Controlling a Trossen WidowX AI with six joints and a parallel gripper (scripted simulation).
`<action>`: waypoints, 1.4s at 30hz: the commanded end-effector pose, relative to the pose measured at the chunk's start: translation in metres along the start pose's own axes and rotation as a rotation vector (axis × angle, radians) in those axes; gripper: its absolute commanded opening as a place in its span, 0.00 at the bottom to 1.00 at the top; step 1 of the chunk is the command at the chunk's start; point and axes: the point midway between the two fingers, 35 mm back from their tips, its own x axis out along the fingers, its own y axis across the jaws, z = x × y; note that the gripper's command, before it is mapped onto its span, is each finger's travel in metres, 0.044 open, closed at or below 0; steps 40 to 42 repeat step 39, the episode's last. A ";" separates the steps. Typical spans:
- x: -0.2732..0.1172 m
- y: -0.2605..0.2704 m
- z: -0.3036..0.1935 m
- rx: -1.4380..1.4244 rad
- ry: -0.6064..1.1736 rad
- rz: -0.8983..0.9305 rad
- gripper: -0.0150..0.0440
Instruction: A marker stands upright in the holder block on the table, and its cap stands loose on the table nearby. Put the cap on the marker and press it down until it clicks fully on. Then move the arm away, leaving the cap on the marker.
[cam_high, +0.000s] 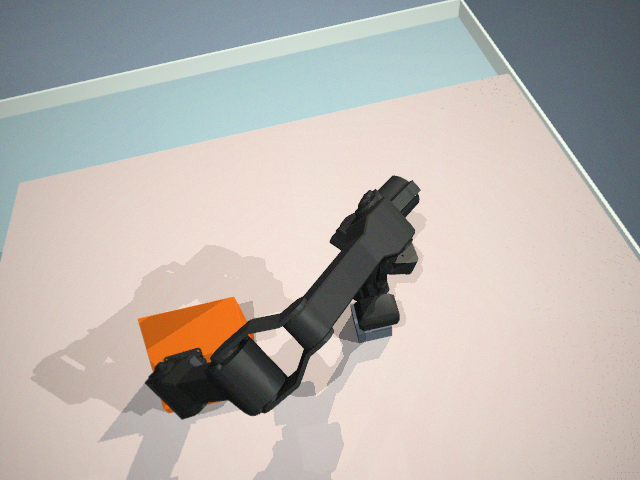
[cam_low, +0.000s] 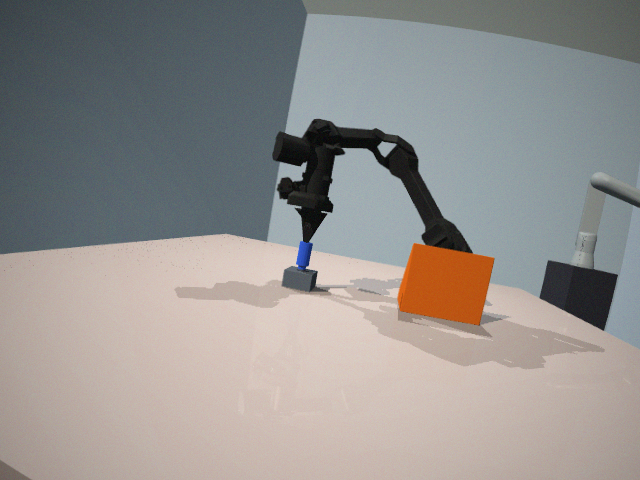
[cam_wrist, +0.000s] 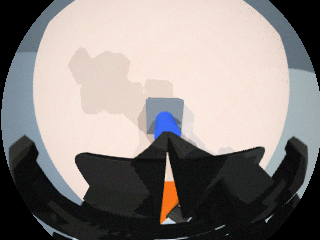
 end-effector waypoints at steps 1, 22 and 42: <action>0.008 -0.001 -0.002 -0.009 0.012 -0.010 0.25; -0.087 0.000 -0.001 -0.074 -0.042 0.016 0.34; -0.087 0.000 -0.001 -0.074 -0.042 0.016 1.00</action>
